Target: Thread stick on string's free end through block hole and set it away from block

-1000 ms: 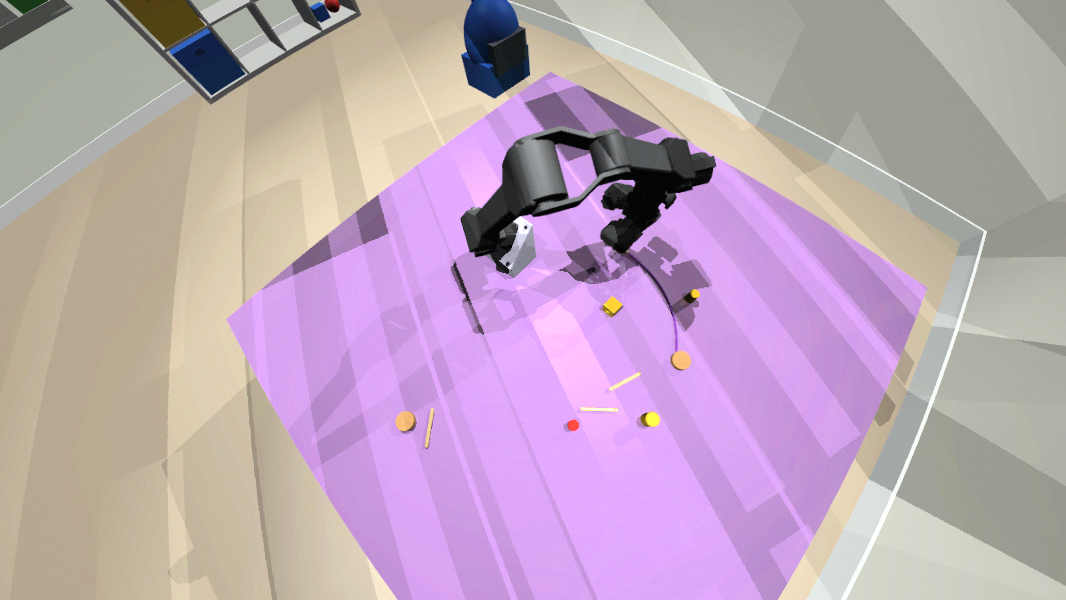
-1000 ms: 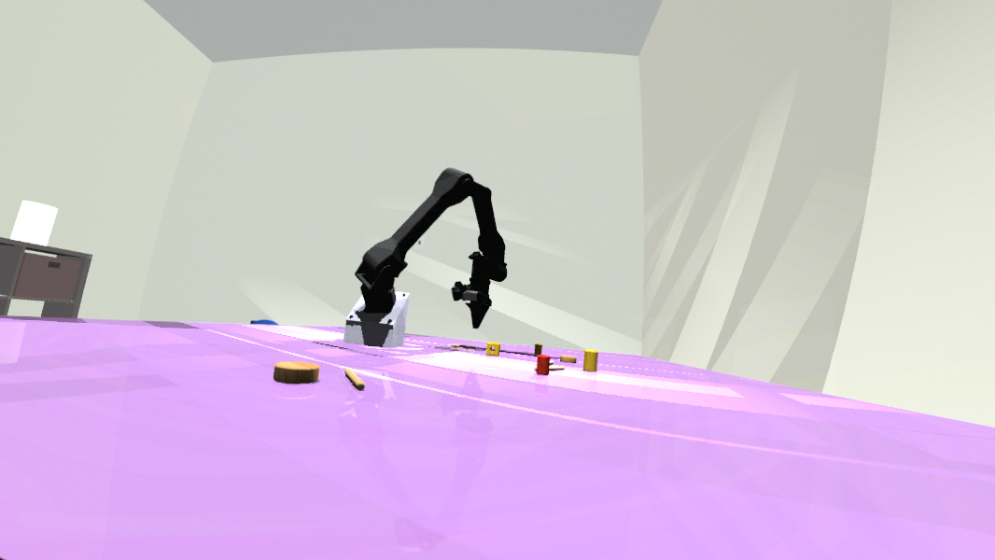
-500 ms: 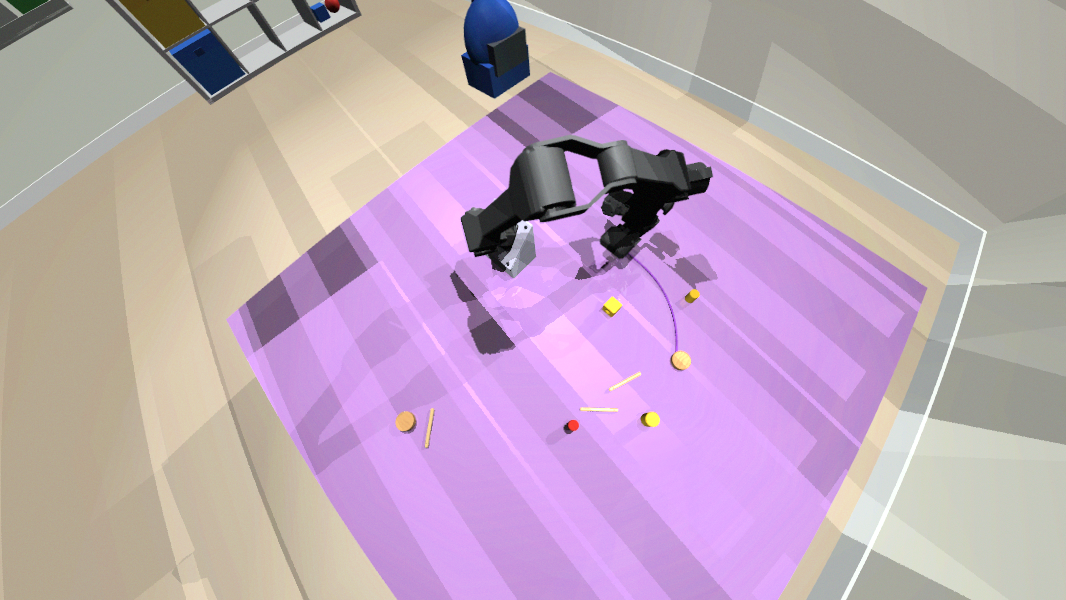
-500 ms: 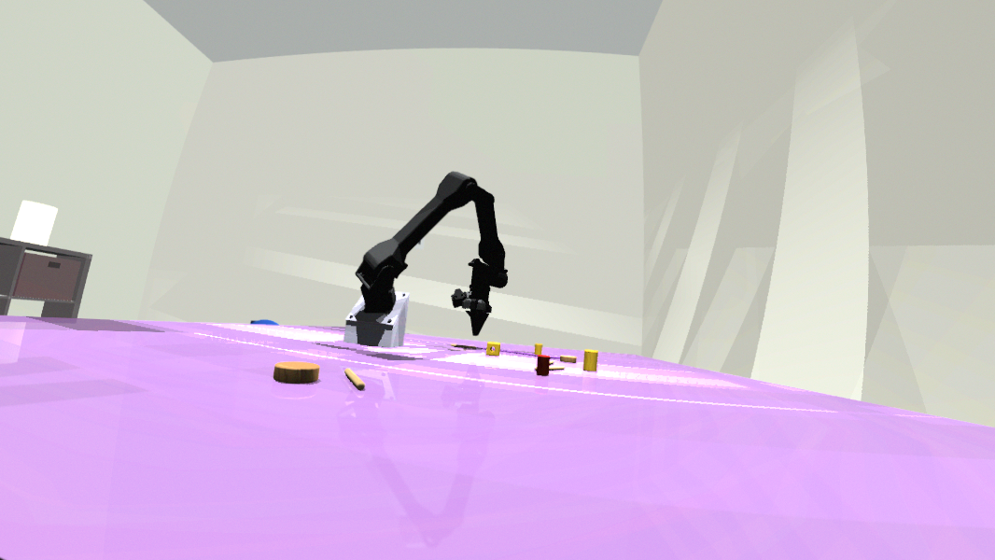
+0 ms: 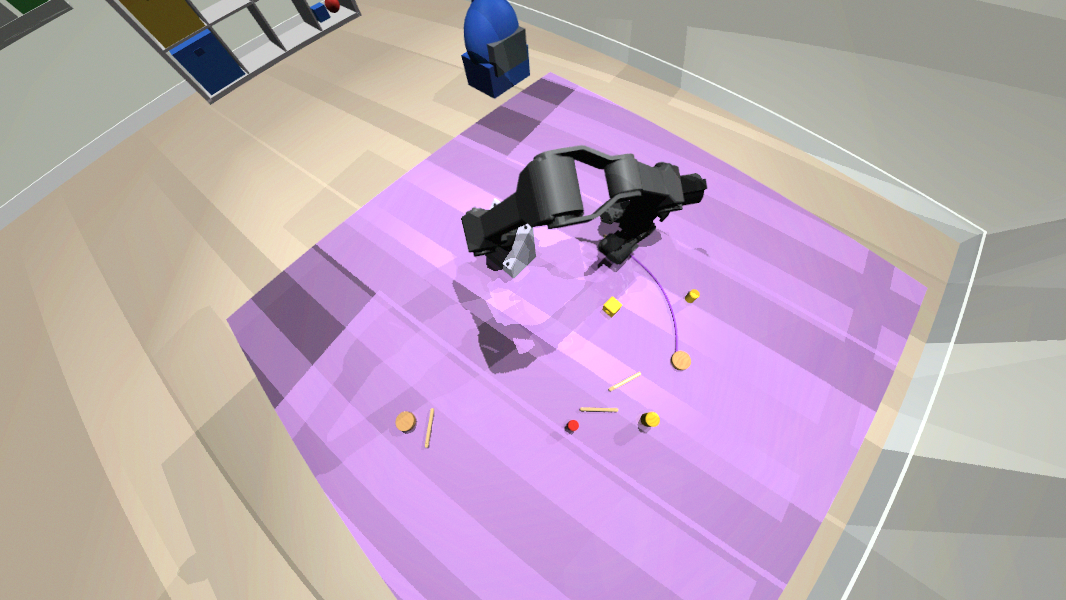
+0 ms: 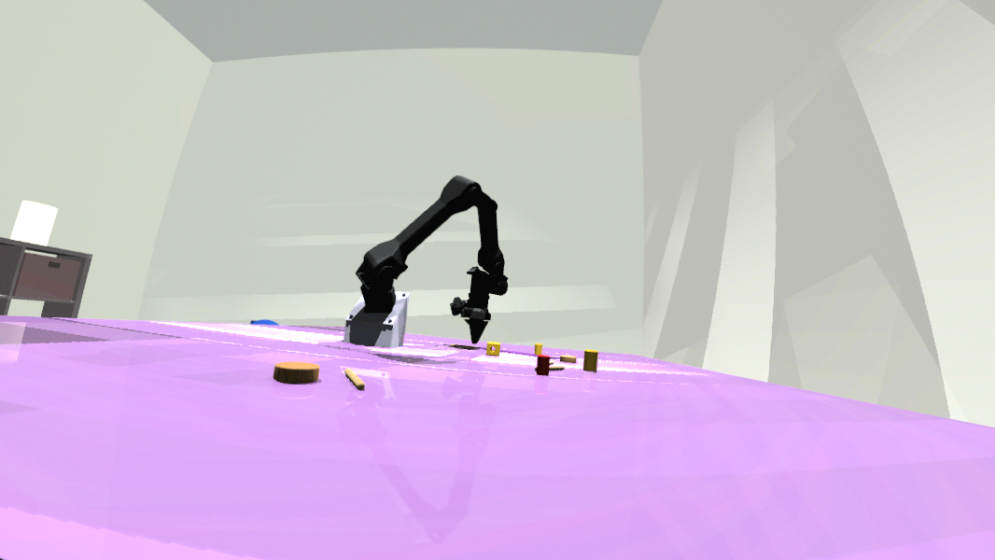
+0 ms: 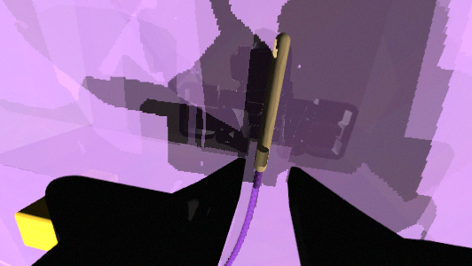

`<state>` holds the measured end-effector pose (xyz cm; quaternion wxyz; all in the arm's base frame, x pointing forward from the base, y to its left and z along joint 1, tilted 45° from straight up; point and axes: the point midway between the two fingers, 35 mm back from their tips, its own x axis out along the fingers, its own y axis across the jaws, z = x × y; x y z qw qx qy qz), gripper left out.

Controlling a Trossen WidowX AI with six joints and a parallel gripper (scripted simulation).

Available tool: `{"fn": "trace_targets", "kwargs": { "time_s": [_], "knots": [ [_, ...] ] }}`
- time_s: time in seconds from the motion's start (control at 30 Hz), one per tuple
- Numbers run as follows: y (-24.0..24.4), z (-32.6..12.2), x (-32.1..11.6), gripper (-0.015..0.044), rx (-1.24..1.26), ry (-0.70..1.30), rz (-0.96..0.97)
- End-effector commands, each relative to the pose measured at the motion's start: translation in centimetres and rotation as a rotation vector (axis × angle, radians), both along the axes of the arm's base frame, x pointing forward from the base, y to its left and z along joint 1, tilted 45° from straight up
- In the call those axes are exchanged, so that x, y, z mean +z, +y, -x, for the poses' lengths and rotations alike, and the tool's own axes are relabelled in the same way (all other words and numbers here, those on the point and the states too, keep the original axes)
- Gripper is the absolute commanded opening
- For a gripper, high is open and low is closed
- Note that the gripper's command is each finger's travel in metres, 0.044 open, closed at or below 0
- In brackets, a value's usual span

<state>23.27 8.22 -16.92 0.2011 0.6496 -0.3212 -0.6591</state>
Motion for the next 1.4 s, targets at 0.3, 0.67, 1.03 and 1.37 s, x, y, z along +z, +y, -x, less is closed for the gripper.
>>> {"fn": "trace_targets", "kwargs": {
  "time_s": [0.3, 0.67, 1.03, 1.37],
  "knots": [
    [-1.1, 0.3, -0.8, 0.0124, 0.003, 0.006, 0.008],
    [-1.0, 0.3, -0.8, 0.0, -0.003, 0.003, 0.004],
    [-0.6, 0.2, -0.4, 0.0, -0.002, 0.003, 0.003],
    [0.4, 0.0, 0.5, 0.0, -0.002, 0.004, 0.002]
  ]
}}
